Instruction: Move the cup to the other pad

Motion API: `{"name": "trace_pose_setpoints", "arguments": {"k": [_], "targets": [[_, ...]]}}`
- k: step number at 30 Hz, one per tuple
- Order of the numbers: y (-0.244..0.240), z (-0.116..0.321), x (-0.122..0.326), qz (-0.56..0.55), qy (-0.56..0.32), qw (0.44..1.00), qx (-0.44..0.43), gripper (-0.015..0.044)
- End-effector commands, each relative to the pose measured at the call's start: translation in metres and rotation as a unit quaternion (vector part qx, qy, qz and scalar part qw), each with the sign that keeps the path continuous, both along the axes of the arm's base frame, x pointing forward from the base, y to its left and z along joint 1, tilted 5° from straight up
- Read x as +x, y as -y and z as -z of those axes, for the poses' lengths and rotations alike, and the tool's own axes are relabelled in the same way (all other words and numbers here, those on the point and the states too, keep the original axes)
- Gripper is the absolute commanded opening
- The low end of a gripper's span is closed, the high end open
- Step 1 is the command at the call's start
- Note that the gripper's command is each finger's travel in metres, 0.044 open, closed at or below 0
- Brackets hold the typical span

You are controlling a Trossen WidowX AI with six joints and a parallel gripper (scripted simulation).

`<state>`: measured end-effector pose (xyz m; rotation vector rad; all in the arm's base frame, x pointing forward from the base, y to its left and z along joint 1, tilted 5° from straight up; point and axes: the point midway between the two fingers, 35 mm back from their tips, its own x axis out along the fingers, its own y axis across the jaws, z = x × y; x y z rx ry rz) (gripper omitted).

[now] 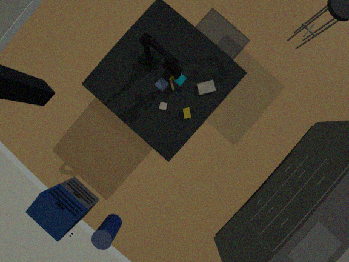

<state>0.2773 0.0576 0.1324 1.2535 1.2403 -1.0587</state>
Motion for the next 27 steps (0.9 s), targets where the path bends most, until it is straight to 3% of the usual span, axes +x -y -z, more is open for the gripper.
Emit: {"name": "trace_pose_setpoints", "arguments": {"k": [1,27], "targets": [[-0.008,0.001,0.004,0.002,-0.004,1.000,-0.002,0.0000],[-0.054,0.002,0.024,0.002,-0.003,1.000,0.001,0.0000]]}}
